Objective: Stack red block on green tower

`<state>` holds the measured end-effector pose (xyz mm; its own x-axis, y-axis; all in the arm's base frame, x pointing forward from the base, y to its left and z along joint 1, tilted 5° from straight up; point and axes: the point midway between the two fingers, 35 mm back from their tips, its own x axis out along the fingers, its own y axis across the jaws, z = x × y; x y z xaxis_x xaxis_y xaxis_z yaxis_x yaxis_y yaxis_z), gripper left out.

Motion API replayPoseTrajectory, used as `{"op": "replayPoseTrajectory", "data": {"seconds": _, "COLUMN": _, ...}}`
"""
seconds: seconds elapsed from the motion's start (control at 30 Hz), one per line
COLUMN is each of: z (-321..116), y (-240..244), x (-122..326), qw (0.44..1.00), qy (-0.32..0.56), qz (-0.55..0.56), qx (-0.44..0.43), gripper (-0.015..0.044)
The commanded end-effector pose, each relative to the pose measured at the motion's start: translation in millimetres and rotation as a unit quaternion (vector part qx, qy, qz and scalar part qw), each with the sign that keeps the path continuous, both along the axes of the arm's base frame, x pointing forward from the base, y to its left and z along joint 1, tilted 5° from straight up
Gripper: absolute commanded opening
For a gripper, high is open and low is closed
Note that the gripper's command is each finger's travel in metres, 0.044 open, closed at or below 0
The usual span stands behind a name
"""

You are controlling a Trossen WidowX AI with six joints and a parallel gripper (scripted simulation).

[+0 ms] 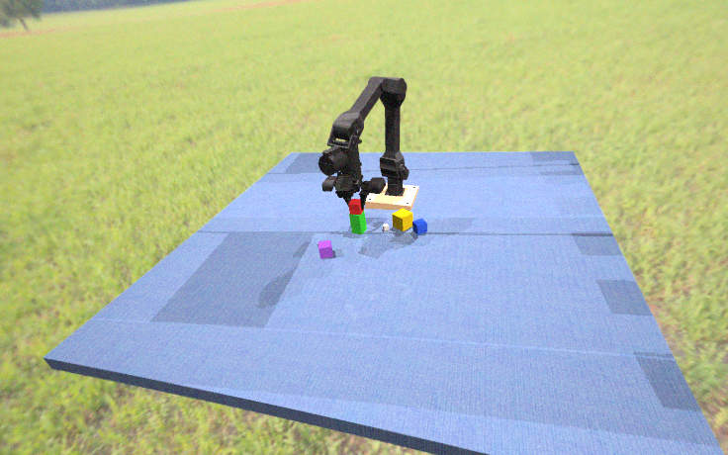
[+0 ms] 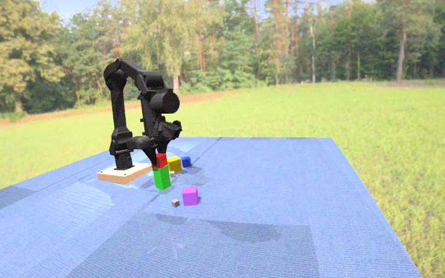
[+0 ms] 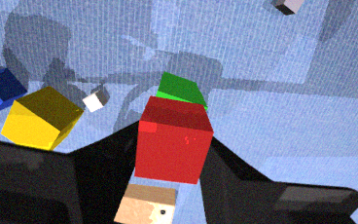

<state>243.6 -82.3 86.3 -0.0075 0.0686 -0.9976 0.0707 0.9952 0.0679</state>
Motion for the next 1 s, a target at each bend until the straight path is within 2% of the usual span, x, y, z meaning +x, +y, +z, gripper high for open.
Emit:
{"op": "replayPoseTrajectory", "data": {"seconds": 0.0, "z": -0.3, "y": -0.3, "x": 0.2, "qw": 1.0, "qy": 0.0, "qz": 0.0, "qx": -0.001, "gripper": 0.0}}
{"op": "replayPoseTrajectory", "data": {"seconds": 0.6, "z": 2.7, "y": -0.7, "x": 0.5, "qw": 1.0, "qy": 0.0, "qz": 0.0, "qx": -0.001, "gripper": 0.0}}
{"op": "replayPoseTrajectory", "data": {"seconds": 0.97, "z": -0.1, "y": -0.1, "x": 0.3, "qw": 1.0, "qy": -0.001, "qz": 0.0, "qx": 0.0, "gripper": 0.0289}}
